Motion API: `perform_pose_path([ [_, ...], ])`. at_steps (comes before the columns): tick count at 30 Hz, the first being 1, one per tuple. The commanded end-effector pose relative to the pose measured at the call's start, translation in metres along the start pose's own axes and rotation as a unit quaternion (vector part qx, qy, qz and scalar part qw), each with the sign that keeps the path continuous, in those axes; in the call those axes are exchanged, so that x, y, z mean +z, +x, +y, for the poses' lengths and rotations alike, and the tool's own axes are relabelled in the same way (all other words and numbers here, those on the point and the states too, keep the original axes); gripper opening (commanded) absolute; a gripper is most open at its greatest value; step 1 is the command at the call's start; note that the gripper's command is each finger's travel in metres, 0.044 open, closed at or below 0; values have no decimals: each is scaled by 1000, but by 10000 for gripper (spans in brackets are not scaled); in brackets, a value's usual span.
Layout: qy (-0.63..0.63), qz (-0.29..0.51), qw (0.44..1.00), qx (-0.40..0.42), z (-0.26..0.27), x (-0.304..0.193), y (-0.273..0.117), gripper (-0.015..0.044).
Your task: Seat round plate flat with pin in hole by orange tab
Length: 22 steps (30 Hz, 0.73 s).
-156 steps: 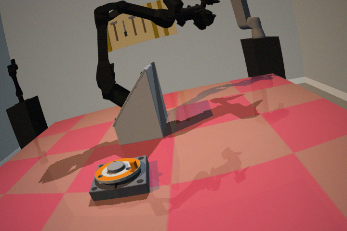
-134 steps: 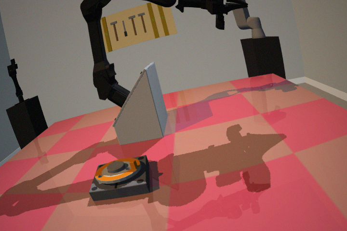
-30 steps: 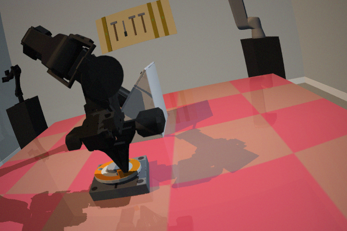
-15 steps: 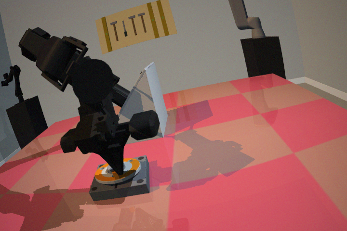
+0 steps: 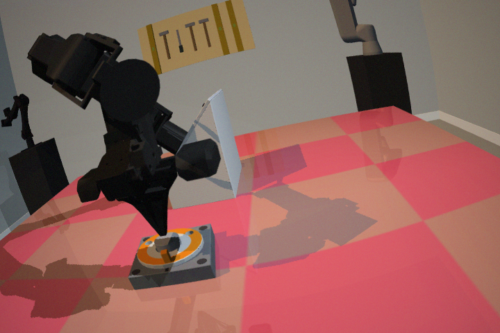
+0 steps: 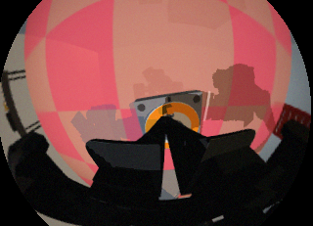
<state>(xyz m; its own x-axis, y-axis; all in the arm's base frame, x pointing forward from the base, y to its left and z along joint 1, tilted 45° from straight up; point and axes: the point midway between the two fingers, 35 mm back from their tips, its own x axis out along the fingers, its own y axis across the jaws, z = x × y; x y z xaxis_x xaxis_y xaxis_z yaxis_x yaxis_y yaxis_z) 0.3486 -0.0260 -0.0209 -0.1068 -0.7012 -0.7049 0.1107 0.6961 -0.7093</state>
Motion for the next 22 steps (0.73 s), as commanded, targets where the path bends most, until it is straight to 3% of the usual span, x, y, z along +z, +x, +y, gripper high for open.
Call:
perform_pose_path([
  [1, 7, -3, 1000, 5, -1, 0, -20, 0],
  [22, 0, -6, 1000, 2, 2, 0, -13, 0],
])
